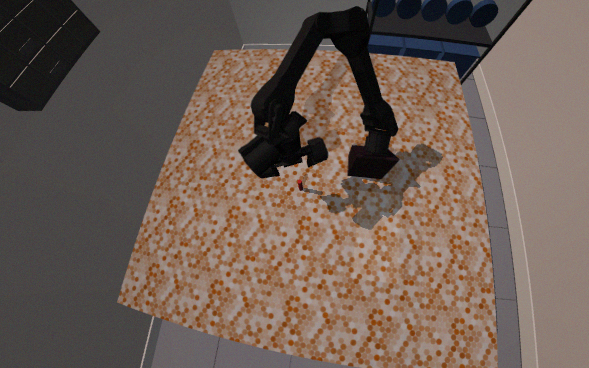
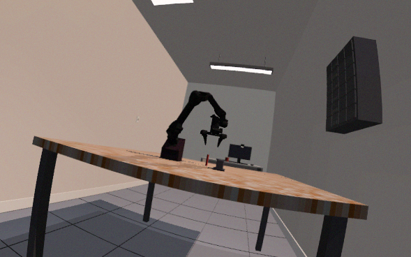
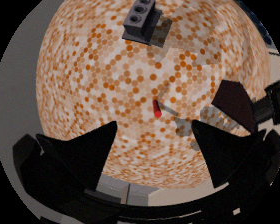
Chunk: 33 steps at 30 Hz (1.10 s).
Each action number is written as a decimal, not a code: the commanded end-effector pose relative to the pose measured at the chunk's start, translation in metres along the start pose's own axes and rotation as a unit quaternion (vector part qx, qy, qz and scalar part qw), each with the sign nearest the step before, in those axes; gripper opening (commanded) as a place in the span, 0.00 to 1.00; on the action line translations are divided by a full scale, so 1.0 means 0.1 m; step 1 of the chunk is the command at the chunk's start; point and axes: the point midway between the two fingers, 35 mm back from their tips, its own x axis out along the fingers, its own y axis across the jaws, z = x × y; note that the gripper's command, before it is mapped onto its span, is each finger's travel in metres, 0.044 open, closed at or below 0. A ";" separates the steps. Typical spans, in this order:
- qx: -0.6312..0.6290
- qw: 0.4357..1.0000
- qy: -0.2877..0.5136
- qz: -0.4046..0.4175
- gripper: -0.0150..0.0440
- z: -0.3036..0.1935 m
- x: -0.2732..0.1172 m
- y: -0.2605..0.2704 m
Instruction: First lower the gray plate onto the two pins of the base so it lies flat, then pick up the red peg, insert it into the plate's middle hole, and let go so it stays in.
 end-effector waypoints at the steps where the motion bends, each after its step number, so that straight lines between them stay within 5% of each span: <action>1: -0.005 1.000 -0.004 -0.005 1.00 -0.13 0.05 -0.08; 33: -0.005 1.000 -0.005 -0.004 1.00 -0.16 0.73 -0.10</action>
